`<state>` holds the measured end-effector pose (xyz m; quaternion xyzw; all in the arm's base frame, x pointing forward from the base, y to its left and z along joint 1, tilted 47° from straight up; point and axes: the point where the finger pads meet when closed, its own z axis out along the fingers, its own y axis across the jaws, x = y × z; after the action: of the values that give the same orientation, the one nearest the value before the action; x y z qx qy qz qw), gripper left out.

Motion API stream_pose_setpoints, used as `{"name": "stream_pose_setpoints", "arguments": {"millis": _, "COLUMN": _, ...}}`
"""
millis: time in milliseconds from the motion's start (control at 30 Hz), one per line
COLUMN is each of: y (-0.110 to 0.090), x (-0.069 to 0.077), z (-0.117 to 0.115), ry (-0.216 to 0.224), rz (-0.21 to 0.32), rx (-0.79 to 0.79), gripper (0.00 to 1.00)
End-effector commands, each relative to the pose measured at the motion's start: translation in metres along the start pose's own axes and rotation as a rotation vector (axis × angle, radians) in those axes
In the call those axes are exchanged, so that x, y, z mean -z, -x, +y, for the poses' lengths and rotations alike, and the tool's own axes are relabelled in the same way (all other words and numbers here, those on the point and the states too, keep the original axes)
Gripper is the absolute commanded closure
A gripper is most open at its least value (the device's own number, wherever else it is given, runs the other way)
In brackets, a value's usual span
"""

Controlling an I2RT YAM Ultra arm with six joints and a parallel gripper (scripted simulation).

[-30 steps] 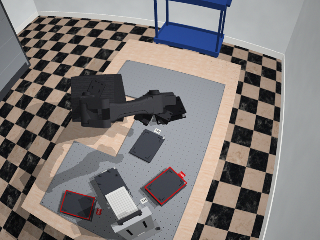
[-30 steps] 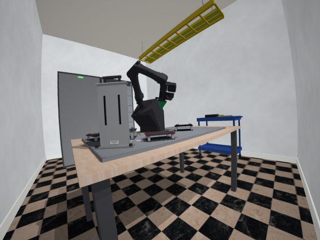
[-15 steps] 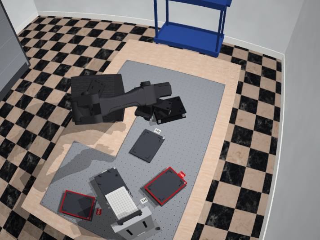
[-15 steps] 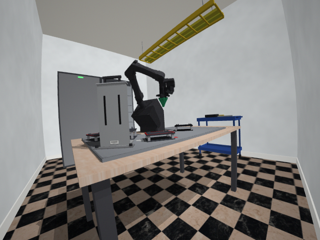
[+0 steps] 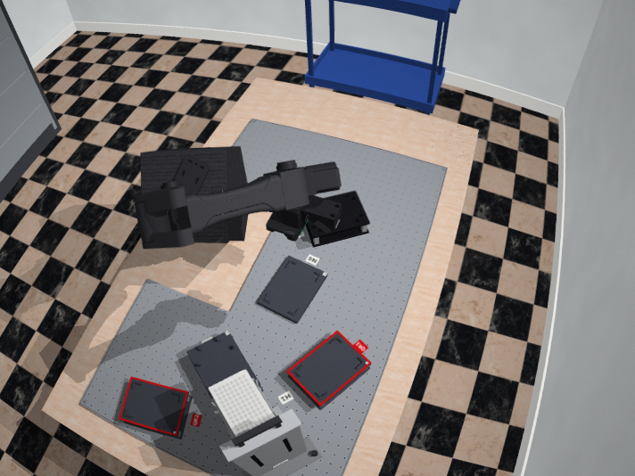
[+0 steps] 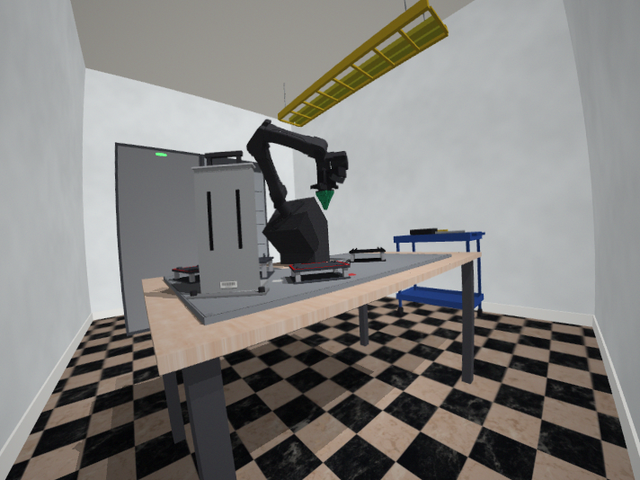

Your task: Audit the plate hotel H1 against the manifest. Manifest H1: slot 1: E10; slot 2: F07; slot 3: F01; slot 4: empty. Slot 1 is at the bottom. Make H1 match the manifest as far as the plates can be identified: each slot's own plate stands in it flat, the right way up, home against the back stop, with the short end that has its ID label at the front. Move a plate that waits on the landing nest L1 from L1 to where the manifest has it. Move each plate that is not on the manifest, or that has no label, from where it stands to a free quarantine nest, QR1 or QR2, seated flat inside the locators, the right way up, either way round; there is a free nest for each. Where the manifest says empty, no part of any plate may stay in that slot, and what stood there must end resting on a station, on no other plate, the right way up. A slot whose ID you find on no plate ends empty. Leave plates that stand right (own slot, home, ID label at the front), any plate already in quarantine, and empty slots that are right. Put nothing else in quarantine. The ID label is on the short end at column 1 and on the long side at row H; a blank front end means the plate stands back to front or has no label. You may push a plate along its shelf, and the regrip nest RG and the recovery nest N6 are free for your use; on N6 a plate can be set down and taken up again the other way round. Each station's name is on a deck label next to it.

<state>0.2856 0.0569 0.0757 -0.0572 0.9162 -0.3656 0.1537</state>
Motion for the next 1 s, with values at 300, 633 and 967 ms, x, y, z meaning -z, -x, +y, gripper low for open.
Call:
{"name": "stream_pose_setpoints", "arguments": {"millis": 300, "y": -0.002, "x": 0.004, "z": -0.042, "ry": -0.009, "rz": -0.011, "rx": 0.025, "gripper": 1.0}}
{"name": "stream_pose_setpoints", "arguments": {"millis": 633, "y": 0.002, "x": 0.007, "z": -0.063, "ry": -0.014, "rz": -0.087, "rx": -0.024, "gripper": 1.0}}
{"name": "stream_pose_setpoints", "arguments": {"millis": 967, "y": -0.003, "x": 0.004, "z": -0.099, "ry": -0.061, "rz": -0.199, "rx": -0.139, "gripper": 1.0}}
